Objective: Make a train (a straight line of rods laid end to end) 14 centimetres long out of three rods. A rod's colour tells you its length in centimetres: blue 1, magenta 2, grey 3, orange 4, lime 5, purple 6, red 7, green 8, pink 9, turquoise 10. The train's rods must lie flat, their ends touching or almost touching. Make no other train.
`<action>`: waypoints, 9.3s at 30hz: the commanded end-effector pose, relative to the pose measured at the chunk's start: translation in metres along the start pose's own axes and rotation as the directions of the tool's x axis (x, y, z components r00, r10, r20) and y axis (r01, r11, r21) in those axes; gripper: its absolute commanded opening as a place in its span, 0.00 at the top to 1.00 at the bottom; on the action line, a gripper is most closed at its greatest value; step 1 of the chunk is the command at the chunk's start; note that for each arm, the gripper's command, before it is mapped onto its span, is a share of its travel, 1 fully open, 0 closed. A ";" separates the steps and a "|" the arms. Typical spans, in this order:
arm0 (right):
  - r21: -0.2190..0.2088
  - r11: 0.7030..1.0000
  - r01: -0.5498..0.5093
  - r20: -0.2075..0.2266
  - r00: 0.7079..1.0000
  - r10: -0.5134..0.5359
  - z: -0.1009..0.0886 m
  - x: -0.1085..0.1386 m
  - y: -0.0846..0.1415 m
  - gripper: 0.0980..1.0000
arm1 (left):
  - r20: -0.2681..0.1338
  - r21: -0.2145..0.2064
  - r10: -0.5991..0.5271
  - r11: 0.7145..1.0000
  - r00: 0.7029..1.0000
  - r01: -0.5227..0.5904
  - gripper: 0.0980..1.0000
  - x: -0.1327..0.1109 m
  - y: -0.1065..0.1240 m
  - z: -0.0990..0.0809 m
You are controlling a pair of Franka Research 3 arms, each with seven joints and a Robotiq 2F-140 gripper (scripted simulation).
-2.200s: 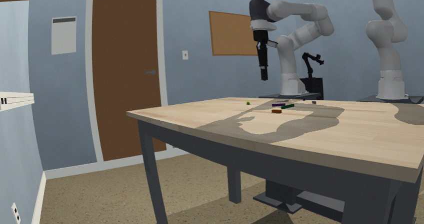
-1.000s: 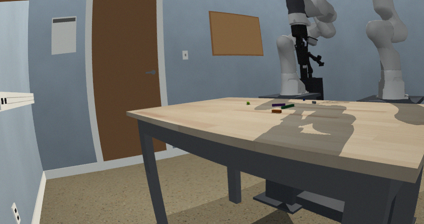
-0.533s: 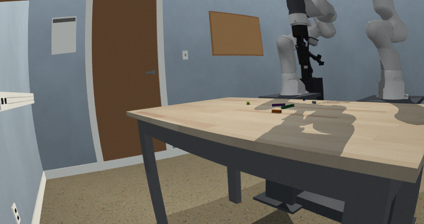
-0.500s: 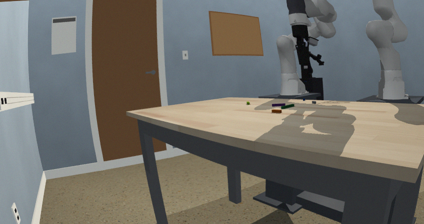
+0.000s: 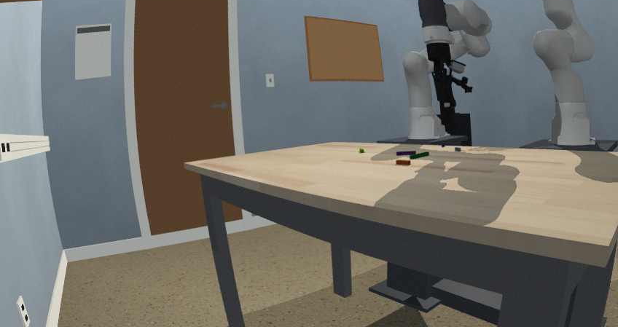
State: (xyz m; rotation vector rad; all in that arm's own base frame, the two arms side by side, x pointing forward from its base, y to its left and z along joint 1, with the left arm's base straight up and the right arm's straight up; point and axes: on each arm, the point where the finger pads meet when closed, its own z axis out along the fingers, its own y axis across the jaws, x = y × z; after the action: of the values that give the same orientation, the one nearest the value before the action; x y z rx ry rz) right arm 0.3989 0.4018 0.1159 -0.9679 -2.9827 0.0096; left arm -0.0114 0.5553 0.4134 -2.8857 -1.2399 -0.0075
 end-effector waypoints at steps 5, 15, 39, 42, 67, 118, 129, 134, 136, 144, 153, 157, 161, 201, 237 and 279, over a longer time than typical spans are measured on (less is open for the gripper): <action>-0.008 1.000 -0.002 0.004 1.000 0.002 0.028 -0.002 0.003 0.97 | 0.005 0.001 0.003 1.000 1.000 -0.003 0.00 -0.002 0.000 0.000; -0.008 1.000 -0.002 0.004 1.000 0.002 0.058 -0.003 0.003 0.97 | 0.005 0.001 0.003 1.000 1.000 -0.003 0.00 -0.002 0.000 0.000; -0.008 1.000 -0.002 0.004 1.000 0.002 0.068 -0.003 0.004 0.97 | 0.005 0.001 0.003 1.000 1.000 -0.003 0.00 -0.002 0.000 0.000; -0.008 1.000 -0.002 0.004 1.000 0.002 0.068 -0.003 0.004 0.97 | 0.005 0.001 0.003 1.000 1.000 -0.003 0.00 -0.002 0.000 0.000; -0.008 1.000 -0.001 0.004 1.000 0.001 0.068 -0.003 0.003 0.97 | 0.005 0.001 0.003 1.000 1.000 -0.003 0.00 -0.002 0.000 0.000; -0.008 1.000 0.004 0.004 1.000 -0.004 0.068 -0.002 0.003 0.97 | 0.005 0.001 0.003 1.000 1.000 -0.003 0.00 -0.002 0.000 0.000; -0.008 1.000 0.004 0.004 1.000 -0.004 0.068 -0.002 0.003 0.97 | 0.005 0.001 0.003 1.000 1.000 -0.003 0.00 -0.002 0.000 0.000; -0.008 1.000 0.004 0.004 1.000 -0.004 0.068 -0.002 0.003 0.97 | 0.005 0.001 0.003 1.000 1.000 -0.003 0.00 -0.002 0.000 0.000; -0.008 1.000 0.004 0.004 1.000 -0.004 0.068 -0.002 0.003 0.97 | 0.005 0.001 0.003 1.000 1.000 -0.003 0.00 -0.002 0.000 0.000; -0.008 1.000 0.004 0.004 1.000 -0.004 0.068 -0.002 0.003 0.97 | 0.005 0.001 0.003 1.000 1.000 -0.003 0.00 -0.002 0.000 0.000; -0.008 1.000 0.005 0.004 1.000 -0.005 0.068 -0.002 0.003 0.97 | 0.005 0.001 0.003 1.000 1.000 -0.003 0.00 -0.002 0.000 0.000; -0.008 1.000 0.005 0.004 1.000 -0.005 0.068 -0.002 0.003 0.97 | 0.005 0.001 0.003 1.000 1.000 -0.003 0.00 -0.002 0.000 0.000; -0.008 1.000 0.005 0.004 1.000 -0.005 0.068 -0.002 0.003 0.97 | 0.005 0.001 0.003 1.000 1.000 -0.003 0.00 -0.002 0.000 0.000; -0.008 1.000 0.005 0.004 1.000 -0.005 0.079 -0.002 0.003 0.97 | 0.005 0.001 0.003 1.000 1.000 -0.003 0.00 -0.002 0.000 0.000; -0.008 1.000 0.005 0.004 1.000 -0.005 0.079 -0.002 0.003 0.92 | 0.005 0.001 0.003 1.000 1.000 -0.003 0.00 -0.002 0.000 0.000; -0.008 1.000 0.005 0.004 1.000 -0.005 0.004 -0.001 0.003 0.85 | 0.005 0.001 0.003 1.000 1.000 -0.003 0.00 -0.002 0.000 0.000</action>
State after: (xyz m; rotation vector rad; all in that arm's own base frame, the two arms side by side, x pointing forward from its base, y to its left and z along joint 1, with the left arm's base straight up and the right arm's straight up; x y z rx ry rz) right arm 0.4075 0.4052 0.1016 -0.9540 -3.0060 -0.0215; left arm -0.0114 0.5553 0.4134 -2.8857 -1.2399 -0.0075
